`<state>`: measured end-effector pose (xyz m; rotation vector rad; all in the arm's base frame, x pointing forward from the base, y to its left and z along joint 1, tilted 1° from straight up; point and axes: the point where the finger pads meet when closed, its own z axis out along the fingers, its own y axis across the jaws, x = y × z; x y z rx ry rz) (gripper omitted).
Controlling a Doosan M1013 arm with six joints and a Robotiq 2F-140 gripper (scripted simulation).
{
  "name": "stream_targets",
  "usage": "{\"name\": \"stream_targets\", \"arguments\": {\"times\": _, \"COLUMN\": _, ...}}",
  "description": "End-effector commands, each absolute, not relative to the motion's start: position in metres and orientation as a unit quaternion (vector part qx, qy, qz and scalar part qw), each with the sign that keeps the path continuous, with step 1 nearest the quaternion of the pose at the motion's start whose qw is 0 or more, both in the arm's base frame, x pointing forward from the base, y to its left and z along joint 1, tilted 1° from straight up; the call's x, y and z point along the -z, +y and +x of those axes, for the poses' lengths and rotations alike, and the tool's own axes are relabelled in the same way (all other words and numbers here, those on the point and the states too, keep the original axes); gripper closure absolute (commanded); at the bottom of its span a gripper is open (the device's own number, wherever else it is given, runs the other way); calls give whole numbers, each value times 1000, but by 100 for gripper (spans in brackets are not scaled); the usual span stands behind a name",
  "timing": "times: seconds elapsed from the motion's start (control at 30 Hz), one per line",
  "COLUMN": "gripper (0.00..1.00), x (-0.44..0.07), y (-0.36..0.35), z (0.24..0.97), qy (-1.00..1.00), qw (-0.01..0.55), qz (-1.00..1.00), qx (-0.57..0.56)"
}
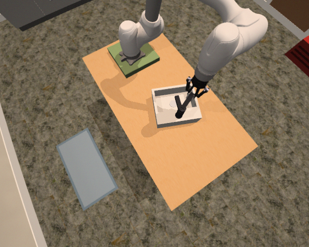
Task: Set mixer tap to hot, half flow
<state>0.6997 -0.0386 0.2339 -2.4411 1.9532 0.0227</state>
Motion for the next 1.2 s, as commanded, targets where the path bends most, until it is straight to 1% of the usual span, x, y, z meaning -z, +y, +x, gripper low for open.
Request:
{"name": "stream_targets", "arguments": {"times": 0.0, "gripper": 100, "x": -236, "y": -40, "z": 700, "qy": 625, "qw": 8, "qz": -781, "qx": -7}}
{"name": "stream_targets", "arguments": {"times": 1.13, "gripper": 100, "x": -236, "y": -40, "z": 700, "qy": 625, "qw": 8, "qz": -781, "qx": -7}}
{"name": "stream_targets", "arguments": {"times": 1.17, "gripper": 61, "x": -236, "y": -40, "z": 700, "qy": 625, "qw": 8, "qz": -781, "qx": -7}}
